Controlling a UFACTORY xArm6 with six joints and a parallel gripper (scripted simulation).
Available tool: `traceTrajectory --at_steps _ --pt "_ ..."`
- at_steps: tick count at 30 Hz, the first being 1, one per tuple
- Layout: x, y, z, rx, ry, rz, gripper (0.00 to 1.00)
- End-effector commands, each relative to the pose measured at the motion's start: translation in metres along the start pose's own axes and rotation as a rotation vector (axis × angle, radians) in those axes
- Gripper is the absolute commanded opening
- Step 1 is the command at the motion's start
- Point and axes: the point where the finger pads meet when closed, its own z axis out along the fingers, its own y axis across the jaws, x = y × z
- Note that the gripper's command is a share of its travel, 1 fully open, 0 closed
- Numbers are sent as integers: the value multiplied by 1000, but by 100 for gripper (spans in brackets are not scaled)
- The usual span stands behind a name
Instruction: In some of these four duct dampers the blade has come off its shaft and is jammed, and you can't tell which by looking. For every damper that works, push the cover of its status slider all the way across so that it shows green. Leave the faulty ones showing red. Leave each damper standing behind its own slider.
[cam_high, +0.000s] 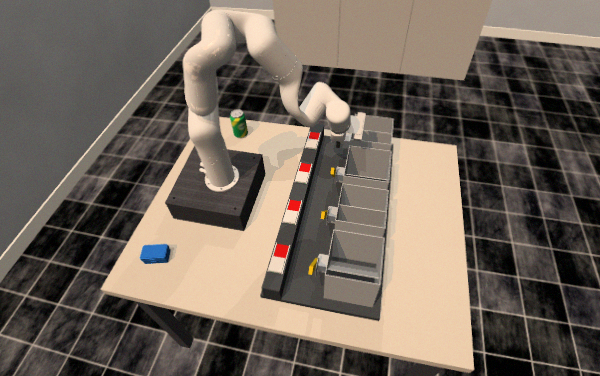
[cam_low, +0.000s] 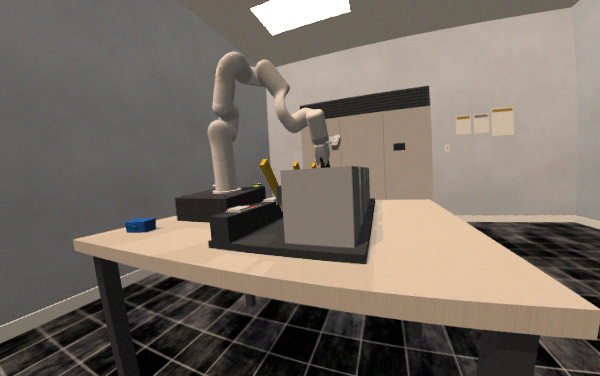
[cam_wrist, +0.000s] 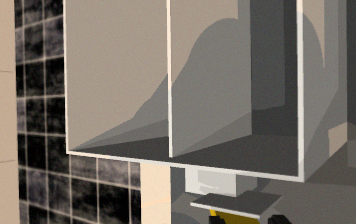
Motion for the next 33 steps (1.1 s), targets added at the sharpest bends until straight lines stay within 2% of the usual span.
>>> traceTrajectory --at_steps 1,17,33 --pt "1 0 -1 19 4 -2 19" --pt "1 4 -1 57 3 -3 19" --pt "1 5 -1 64 4 -3 19"
